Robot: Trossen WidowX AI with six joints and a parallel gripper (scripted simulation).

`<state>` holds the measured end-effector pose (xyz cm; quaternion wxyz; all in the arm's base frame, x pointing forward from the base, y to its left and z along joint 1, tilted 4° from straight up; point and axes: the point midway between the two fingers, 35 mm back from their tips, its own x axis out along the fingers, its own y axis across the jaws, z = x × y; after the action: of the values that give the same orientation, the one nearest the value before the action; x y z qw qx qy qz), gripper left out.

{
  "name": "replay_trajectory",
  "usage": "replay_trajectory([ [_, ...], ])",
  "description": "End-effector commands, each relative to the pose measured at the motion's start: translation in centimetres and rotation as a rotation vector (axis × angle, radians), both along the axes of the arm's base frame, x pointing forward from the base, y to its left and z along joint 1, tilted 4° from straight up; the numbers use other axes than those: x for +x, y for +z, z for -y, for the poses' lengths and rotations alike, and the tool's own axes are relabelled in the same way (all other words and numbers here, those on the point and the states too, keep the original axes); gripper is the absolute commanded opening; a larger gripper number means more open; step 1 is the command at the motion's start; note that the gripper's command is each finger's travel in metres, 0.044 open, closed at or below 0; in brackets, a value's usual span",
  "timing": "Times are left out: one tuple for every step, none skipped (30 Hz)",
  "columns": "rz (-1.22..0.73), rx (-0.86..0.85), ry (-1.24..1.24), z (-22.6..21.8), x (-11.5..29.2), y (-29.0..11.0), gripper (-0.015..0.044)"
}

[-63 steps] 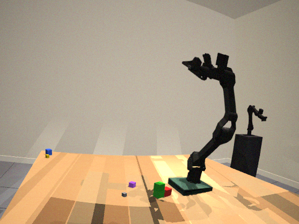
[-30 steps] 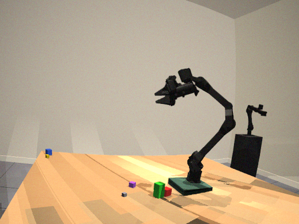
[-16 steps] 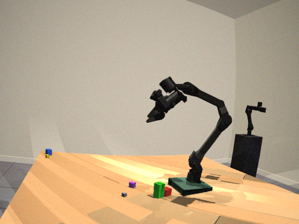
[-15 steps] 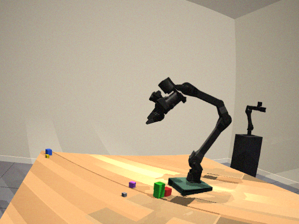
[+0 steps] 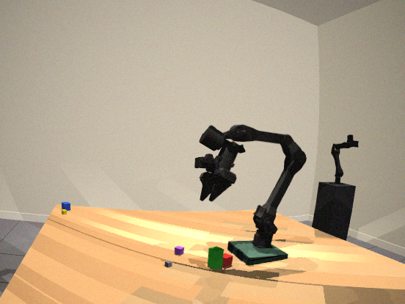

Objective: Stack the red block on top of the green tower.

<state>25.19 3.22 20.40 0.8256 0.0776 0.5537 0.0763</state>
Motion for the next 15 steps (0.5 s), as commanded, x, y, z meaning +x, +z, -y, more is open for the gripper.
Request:
replay_trajectory([
  [-0.103, -0.053, 0.106, -1.8, -1.1, -2.9, 0.0440],
  [-0.124, -0.065, 0.132, -2.3, -1.4, -3.5, 0.0440],
  [-0.144, -0.078, 0.158, -2.7, -1.8, -4.1, 0.0440],
  [-0.164, -0.092, 0.183, -3.1, -2.1, -4.6, 0.0440],
  [-0.184, -0.105, 0.209, -3.5, -2.5, -5.2, 0.0440],
  [-0.204, -0.120, 0.235, -3.9, -2.8, -5.7, 0.0440],
  [-0.223, -0.135, 0.262, -4.2, -3.2, -6.2, 0.0440],
  [-0.242, -0.150, 0.288, -4.5, -3.7, -6.8, 0.0440],
  [-0.261, -0.166, 0.315, -4.9, -4.1, -7.3, 0.0440],
  [-0.279, -0.182, 0.341, -5.2, -4.5, -7.8, 0.0440],
  [-0.298, -0.199, 0.368, -5.4, -5.0, -8.3, 0.0440],
  [-0.316, -0.216, 0.395, -5.7, -5.4, -8.7, 0.0440],
  [-0.333, -0.234, 0.422, -5.9, -5.9, -9.2, 0.0440],
  [-0.351, -0.252, 0.449, -6.1, -6.4, -9.7, 0.0440],
  [-0.365, -0.268, 0.472, -6.3, -6.8, -10.0, 0.0440],
])
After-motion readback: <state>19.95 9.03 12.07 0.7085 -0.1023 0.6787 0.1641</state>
